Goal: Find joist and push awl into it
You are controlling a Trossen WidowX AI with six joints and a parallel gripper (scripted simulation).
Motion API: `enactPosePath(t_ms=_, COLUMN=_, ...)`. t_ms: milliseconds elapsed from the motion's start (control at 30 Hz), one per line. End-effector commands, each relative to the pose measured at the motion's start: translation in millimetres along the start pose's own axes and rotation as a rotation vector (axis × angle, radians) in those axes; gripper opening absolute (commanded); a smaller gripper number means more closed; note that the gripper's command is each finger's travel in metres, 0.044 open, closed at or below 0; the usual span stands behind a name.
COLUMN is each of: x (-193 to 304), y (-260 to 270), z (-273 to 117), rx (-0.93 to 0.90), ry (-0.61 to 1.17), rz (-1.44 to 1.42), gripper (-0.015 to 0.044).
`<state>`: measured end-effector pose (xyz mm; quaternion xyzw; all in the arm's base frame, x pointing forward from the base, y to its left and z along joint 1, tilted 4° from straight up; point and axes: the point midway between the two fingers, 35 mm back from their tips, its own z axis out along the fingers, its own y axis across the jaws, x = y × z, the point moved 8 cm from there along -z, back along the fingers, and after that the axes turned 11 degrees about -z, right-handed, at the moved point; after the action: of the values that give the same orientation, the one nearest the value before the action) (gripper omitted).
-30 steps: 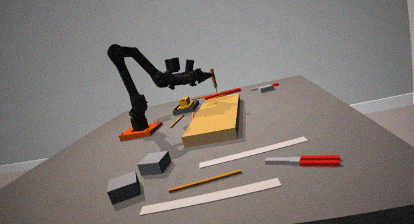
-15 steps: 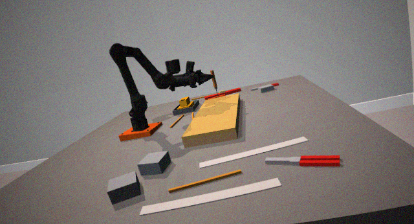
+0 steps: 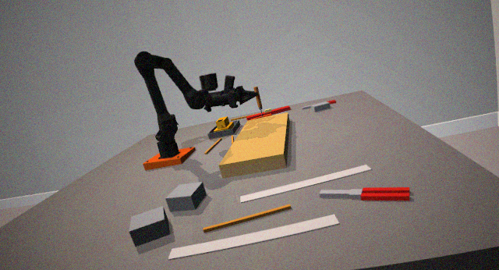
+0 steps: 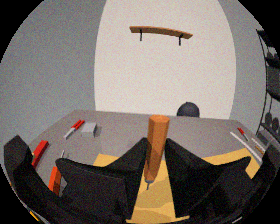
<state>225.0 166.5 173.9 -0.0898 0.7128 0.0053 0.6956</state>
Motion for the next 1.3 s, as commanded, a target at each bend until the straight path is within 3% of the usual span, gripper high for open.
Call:
enactPosePath(t_ms=0, x=2, y=0, z=0, rx=0.004, ry=-0.003, rz=0.008, gripper=0.0)
enactPosePath(t_ms=1267, x=37, y=7, z=2, rx=0.001, ry=-0.006, rz=0.007, gripper=0.0)
